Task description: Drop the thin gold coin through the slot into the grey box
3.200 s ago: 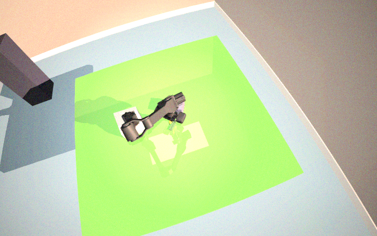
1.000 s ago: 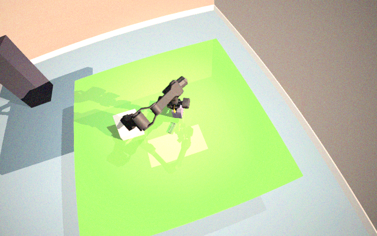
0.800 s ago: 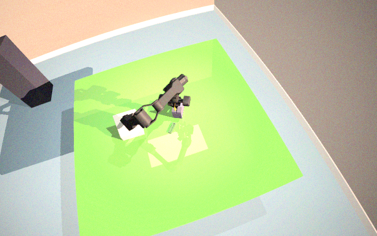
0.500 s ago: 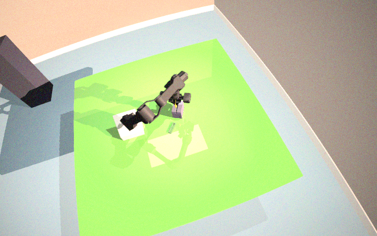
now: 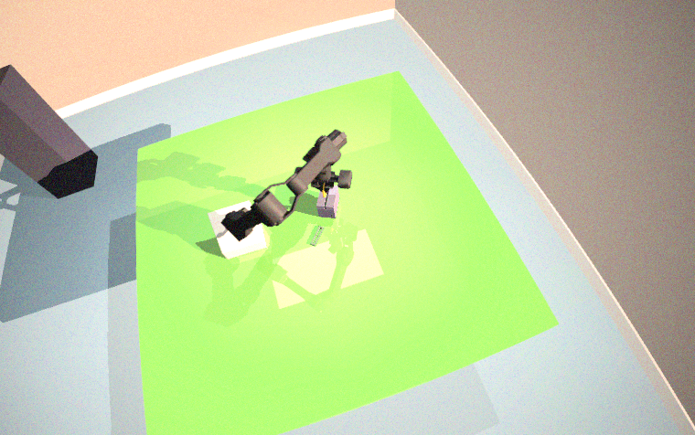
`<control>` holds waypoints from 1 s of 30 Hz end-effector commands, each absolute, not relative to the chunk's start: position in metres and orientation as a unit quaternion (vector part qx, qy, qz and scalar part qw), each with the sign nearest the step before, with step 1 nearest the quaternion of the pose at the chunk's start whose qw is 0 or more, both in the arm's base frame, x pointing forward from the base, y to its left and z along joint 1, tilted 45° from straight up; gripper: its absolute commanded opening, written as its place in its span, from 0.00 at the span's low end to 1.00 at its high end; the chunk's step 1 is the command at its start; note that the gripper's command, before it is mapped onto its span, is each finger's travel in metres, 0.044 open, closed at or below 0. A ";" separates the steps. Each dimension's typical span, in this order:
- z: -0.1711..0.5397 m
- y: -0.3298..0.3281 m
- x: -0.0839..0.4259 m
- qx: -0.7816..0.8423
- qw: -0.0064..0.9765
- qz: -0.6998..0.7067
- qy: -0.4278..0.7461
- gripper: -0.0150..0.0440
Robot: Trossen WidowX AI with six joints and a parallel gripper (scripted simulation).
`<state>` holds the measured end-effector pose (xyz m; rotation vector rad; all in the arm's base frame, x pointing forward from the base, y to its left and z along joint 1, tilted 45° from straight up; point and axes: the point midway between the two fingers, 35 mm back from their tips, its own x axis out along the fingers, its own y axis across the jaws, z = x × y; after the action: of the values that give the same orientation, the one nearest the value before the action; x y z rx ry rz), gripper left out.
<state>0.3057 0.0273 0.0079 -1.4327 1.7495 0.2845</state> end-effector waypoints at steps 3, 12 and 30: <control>0.007 0.028 0.306 -0.571 0.417 0.114 0.697 0.25; 0.006 0.035 0.311 -0.569 0.421 0.110 0.698 0.25; 0.002 0.028 0.309 -0.571 0.416 0.112 0.699 0.25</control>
<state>0.3096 0.0302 0.0037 -1.4275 1.7520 0.2778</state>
